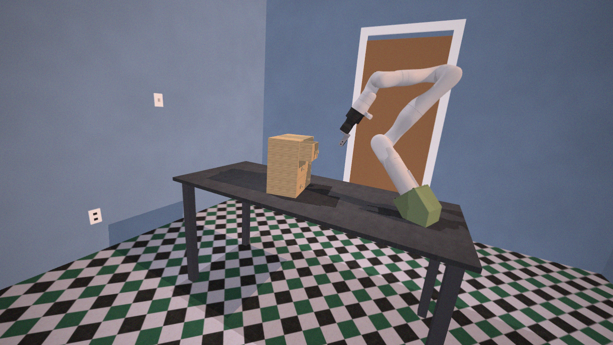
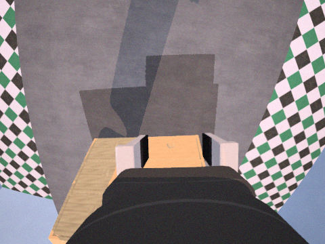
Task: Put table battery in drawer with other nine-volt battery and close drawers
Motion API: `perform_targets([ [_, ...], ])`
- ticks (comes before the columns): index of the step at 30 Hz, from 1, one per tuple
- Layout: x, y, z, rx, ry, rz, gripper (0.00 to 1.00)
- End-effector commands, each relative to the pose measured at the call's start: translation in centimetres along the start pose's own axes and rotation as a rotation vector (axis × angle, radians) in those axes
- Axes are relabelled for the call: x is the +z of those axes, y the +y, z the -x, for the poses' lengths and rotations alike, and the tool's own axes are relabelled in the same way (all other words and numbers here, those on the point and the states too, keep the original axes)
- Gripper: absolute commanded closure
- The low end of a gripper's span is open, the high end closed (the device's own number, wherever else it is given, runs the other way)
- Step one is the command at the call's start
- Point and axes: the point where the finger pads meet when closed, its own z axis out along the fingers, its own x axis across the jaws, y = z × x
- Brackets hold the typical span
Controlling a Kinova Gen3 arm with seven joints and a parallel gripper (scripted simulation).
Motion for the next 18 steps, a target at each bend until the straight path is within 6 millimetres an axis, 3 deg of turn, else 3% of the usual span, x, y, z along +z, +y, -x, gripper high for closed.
perform_targets([
  [1,0.8,-0.6,0.4,-0.006,-0.012,0.079,0.00],
  [8,2.9,-0.3,0.4,-0.007,-0.011,0.216,0.00],
  [18,3.9,-0.2,0.4,-0.007,-0.011,0.282,0.00],
])
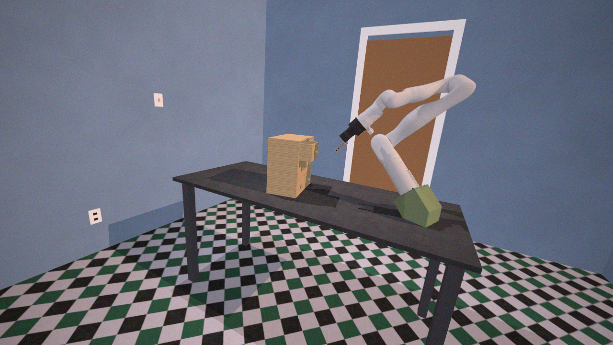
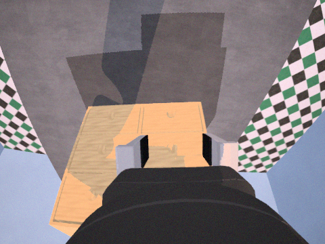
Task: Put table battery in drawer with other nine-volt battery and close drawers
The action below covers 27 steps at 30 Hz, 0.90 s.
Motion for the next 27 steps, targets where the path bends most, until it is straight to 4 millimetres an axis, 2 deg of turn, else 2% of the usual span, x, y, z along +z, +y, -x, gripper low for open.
perform_targets([
  [1,0.09,-0.07,0.21,-0.002,-0.007,0.014,0.00],
  [5,0.13,-0.07,0.21,-0.002,-0.007,0.017,0.00],
  [6,0.13,-0.07,0.21,-0.002,-0.007,0.017,0.33],
  [27,0.13,-0.07,0.21,-0.002,-0.007,0.017,0.33],
])
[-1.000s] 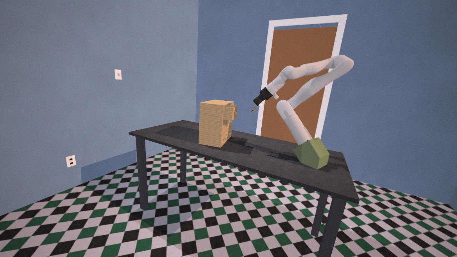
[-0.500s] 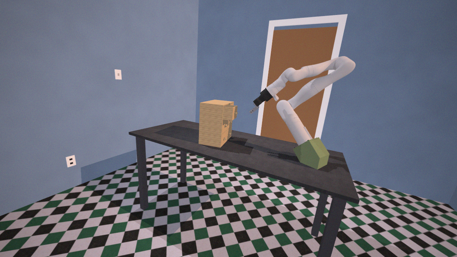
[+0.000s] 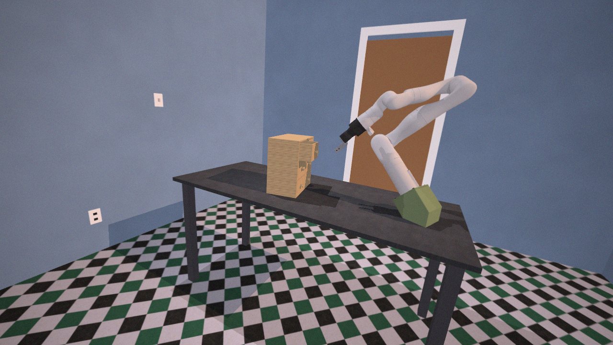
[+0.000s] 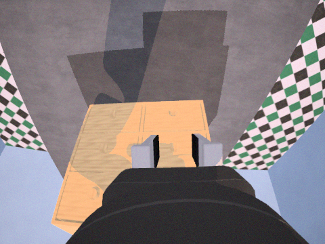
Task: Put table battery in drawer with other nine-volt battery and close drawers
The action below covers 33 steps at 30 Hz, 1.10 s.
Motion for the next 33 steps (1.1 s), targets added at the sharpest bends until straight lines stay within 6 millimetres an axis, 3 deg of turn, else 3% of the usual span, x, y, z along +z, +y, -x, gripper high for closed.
perform_targets([
  [1,-0.01,0.05,-0.03,0.000,0.001,0.001,0.33],
  [33,0.73,0.44,-0.03,0.000,0.001,0.001,0.33],
])
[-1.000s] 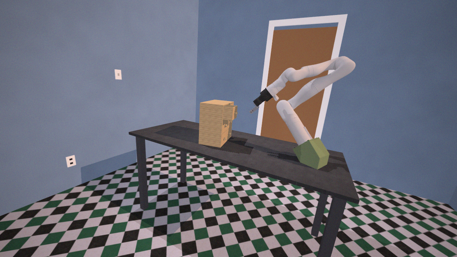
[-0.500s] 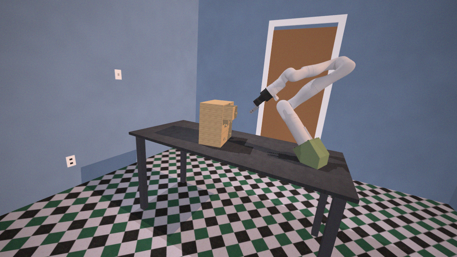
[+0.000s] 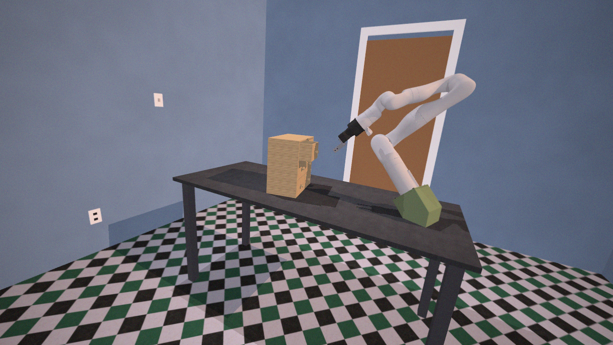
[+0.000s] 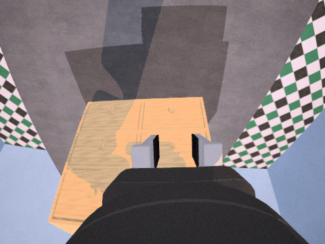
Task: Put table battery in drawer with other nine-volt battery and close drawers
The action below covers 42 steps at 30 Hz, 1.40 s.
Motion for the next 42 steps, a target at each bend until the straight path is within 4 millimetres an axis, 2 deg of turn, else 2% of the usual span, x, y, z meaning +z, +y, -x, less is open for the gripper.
perform_targets([
  [1,0.2,0.0,0.0,0.001,-0.002,-0.006,0.33],
  [30,4.7,2.3,0.1,0.004,-0.019,-0.020,0.33],
  [42,5.4,2.7,0.1,0.004,-0.020,-0.023,0.33],
])
